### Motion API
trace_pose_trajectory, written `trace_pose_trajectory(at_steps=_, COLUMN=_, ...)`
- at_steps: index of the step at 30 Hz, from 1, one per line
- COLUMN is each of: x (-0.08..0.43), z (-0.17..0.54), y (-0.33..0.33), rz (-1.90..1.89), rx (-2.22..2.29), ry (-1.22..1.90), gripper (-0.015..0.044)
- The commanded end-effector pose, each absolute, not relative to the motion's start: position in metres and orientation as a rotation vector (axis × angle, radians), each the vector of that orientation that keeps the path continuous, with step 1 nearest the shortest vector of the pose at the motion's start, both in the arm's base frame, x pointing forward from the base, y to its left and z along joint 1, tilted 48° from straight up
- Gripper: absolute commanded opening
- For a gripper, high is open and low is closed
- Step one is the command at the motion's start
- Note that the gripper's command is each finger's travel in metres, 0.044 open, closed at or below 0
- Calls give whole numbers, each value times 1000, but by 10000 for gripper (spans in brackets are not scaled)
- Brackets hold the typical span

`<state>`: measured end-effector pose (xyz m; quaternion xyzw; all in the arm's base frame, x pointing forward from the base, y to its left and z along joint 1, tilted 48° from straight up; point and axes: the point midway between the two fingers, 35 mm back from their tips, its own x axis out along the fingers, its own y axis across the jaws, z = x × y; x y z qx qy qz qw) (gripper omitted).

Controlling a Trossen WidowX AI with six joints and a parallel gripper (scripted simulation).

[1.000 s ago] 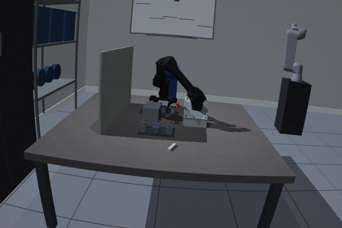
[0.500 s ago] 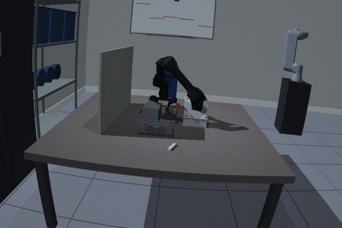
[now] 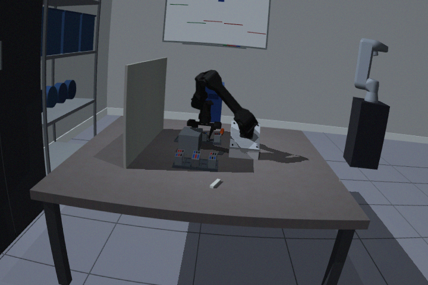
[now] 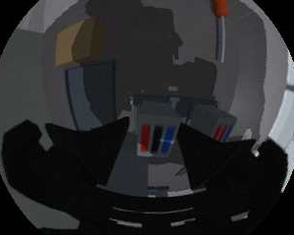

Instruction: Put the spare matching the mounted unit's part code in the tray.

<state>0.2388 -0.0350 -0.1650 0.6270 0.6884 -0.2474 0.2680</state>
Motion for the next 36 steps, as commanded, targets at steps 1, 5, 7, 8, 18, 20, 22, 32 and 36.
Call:
trace_pose_trajectory(at_steps=1, x=238, z=-165, y=-34, rz=-669, rx=1696, ry=1860, gripper=300)
trace_pose_trajectory(at_steps=5, x=239, z=-165, y=-35, rz=-667, rx=1691, ry=1857, gripper=221)
trace_pose_trajectory(at_steps=7, x=239, z=-165, y=-35, rz=-667, rx=1691, ry=1857, gripper=169)
trace_pose_trajectory(at_steps=8, x=239, z=-165, y=-35, rz=-667, rx=1691, ry=1857, gripper=162)
trace_pose_trajectory(at_steps=18, x=239, z=-165, y=-35, rz=-667, rx=1691, ry=1857, gripper=37)
trace_pose_trajectory(at_steps=20, x=239, z=-165, y=-35, rz=-667, rx=1691, ry=1857, gripper=0)
trace_pose_trajectory(at_steps=22, x=239, z=-165, y=-35, rz=-667, rx=1691, ry=1857, gripper=0)
trace_pose_trajectory(at_steps=32, x=243, z=-148, y=-56, rz=-671, rx=1691, ry=1855, gripper=0)
trace_pose_trajectory(at_steps=36, x=244, z=-126, y=-79, rz=-674, rx=1692, ry=1856, gripper=0)
